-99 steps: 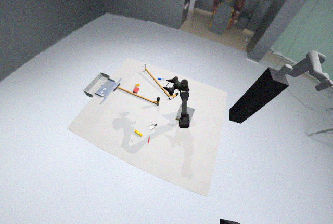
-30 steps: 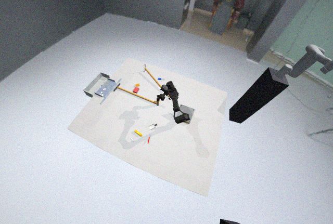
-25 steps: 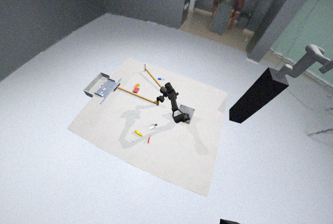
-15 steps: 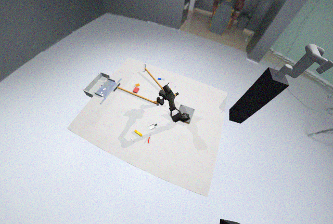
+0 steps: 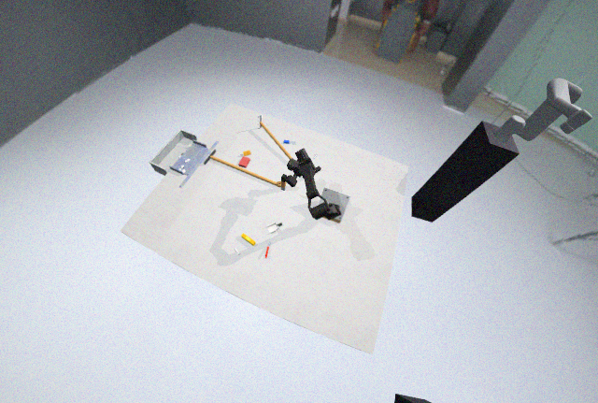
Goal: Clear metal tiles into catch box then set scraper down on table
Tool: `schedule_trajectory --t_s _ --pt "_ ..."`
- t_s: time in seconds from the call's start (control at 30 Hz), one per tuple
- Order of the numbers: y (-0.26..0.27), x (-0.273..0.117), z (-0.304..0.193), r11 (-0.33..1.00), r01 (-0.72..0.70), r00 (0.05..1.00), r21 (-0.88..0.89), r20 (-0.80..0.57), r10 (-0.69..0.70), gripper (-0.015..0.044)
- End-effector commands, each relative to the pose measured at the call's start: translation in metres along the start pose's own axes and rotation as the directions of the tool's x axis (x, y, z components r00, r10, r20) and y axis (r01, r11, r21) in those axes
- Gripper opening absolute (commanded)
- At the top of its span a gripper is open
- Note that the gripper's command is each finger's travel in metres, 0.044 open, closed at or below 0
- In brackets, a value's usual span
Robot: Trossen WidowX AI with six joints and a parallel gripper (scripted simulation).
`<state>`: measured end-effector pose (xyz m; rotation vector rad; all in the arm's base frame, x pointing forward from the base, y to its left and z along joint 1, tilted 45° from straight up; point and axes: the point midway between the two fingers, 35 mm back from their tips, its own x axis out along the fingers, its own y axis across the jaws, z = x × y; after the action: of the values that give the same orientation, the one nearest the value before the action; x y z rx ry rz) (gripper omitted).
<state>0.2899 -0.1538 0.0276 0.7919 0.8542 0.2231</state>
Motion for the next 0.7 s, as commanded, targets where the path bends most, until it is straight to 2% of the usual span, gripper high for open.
schedule_trajectory --t_s 0.0,0.2,0.67 --pt "0.002 -0.016 0.008 1.0 -0.006 1.0 -0.016 0.009 0.007 0.044" --pt "0.003 -0.02 0.009 1.0 -0.007 1.0 -0.017 0.01 0.008 0.044" --pt "0.003 0.01 -0.015 1.0 -0.009 1.0 -0.017 0.011 0.009 0.044"
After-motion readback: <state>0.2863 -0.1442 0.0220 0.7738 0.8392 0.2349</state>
